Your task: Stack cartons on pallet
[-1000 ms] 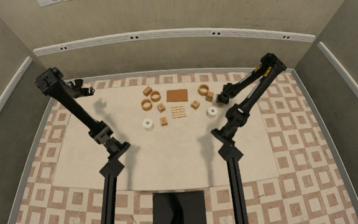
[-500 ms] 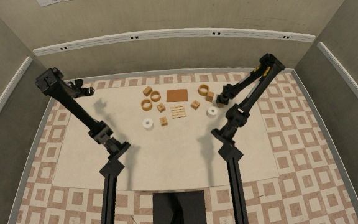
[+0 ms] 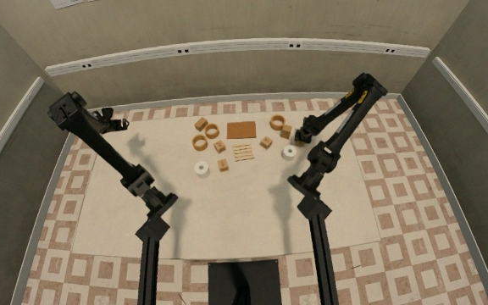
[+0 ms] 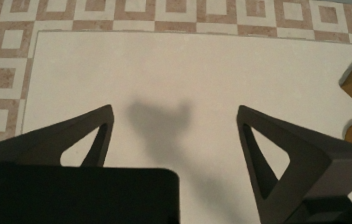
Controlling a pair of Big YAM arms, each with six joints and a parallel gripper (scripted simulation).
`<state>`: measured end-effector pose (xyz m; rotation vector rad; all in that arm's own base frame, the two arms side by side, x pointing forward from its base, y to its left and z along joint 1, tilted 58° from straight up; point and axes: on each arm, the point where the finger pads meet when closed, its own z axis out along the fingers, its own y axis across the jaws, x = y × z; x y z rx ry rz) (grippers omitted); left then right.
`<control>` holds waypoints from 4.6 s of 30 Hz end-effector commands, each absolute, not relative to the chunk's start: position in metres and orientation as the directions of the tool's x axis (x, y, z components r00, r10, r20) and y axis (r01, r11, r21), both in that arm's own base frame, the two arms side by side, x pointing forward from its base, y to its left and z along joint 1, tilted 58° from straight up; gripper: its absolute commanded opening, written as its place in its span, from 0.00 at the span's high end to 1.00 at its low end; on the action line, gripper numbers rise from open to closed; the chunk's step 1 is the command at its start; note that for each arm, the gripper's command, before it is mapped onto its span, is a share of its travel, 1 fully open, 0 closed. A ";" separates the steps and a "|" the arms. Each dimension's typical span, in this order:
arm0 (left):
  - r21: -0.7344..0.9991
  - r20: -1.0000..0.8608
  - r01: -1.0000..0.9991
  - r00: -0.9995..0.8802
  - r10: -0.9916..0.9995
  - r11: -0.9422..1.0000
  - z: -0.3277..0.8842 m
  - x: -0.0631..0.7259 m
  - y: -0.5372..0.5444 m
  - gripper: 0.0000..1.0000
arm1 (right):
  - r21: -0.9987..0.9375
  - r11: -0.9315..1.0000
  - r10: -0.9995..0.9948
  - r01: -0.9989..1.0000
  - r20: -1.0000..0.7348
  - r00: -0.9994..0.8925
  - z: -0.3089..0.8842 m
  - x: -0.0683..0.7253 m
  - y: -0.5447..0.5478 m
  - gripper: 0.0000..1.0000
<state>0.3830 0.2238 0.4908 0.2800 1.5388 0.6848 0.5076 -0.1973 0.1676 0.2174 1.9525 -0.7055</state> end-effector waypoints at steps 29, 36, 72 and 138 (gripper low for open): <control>0.588 -0.806 -0.238 -0.094 0.584 0.773 0.503 0.385 0.226 0.00 | -0.375 0.815 -0.137 0.441 -0.865 -0.482 0.168 0.495 -0.201 0.21; 0.588 -0.806 -0.238 -0.094 0.584 0.773 0.503 0.385 0.226 0.00 | -0.370 0.823 -0.137 0.432 -0.865 -0.482 0.167 0.491 -0.190 0.21; 0.588 -0.806 -0.238 -0.094 0.584 0.773 0.503 0.385 0.226 0.00 | -0.573 0.814 -0.457 0.090 -0.729 -0.509 0.163 0.488 -0.053 0.21; 0.588 -0.806 -0.238 -0.094 0.584 0.773 0.503 0.385 0.226 0.00 | -0.851 0.351 -0.924 -0.391 -0.248 -0.291 0.031 0.538 -0.029 0.21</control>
